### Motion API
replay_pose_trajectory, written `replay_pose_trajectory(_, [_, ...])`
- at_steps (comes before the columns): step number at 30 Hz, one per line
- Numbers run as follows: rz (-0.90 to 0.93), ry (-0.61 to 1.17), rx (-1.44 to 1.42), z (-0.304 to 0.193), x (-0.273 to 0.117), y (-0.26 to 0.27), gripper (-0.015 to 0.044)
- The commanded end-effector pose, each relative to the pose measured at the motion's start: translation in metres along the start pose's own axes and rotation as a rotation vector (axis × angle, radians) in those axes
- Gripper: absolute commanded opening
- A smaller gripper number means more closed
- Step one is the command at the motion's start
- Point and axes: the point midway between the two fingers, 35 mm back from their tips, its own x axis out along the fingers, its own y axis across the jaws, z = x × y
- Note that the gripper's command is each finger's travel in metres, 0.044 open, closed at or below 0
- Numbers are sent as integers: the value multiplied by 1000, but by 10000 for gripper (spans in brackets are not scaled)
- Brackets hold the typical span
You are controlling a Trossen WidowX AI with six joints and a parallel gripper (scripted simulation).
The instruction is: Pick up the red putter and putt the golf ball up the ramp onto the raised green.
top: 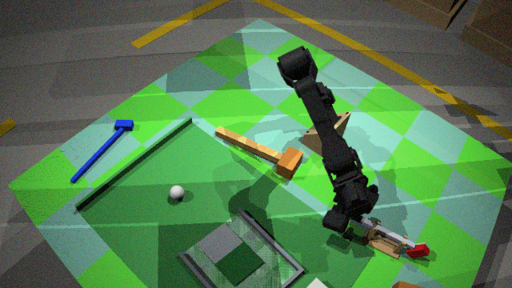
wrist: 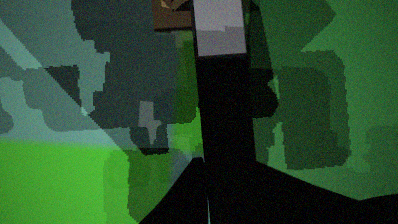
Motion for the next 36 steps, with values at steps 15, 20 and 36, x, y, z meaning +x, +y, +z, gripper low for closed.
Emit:
replay_pose_trajectory(15, [-5,-18,-3,26,-93,0,0])
replay_pose_trajectory(20, [-20,-9,108,1,-97,-15,0])
replay_pose_trajectory(36, [-88,4,677,-127,-149,-59,0])
